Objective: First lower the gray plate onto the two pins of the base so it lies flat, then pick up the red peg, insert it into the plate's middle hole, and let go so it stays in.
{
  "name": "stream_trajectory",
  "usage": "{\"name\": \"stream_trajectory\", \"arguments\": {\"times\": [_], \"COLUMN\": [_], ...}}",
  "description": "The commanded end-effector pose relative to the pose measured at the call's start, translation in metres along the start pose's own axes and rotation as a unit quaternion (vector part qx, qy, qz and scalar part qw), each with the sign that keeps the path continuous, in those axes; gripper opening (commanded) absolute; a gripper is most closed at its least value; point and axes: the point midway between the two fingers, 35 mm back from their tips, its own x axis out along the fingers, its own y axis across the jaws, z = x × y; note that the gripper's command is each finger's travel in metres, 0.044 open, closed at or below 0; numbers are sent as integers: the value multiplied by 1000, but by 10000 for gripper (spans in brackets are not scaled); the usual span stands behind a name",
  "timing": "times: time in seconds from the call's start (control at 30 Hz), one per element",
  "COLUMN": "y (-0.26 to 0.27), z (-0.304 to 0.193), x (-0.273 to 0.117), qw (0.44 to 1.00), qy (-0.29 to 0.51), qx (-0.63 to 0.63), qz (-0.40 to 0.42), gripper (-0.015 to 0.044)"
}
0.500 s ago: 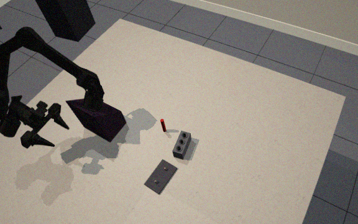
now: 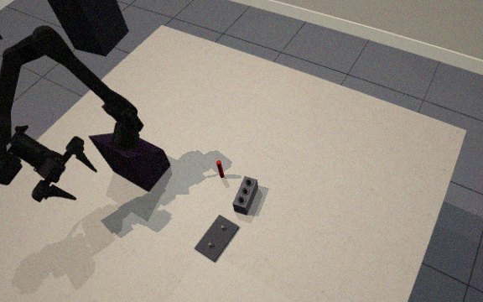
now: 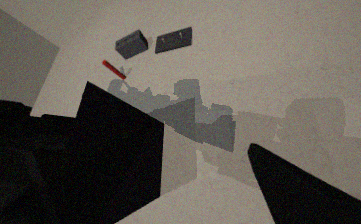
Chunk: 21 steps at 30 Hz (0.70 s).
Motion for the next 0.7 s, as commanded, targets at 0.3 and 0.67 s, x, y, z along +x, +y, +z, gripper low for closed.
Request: {"name": "stream_trajectory", "arguments": {"times": [0.3, 0.67], "y": [8, 9], "z": [24, 25], "x": [2, 1], "qw": [815, 797], "qy": [175, 169], "qx": [472, 494], "qz": [-286, -304], "gripper": [440, 440]}}
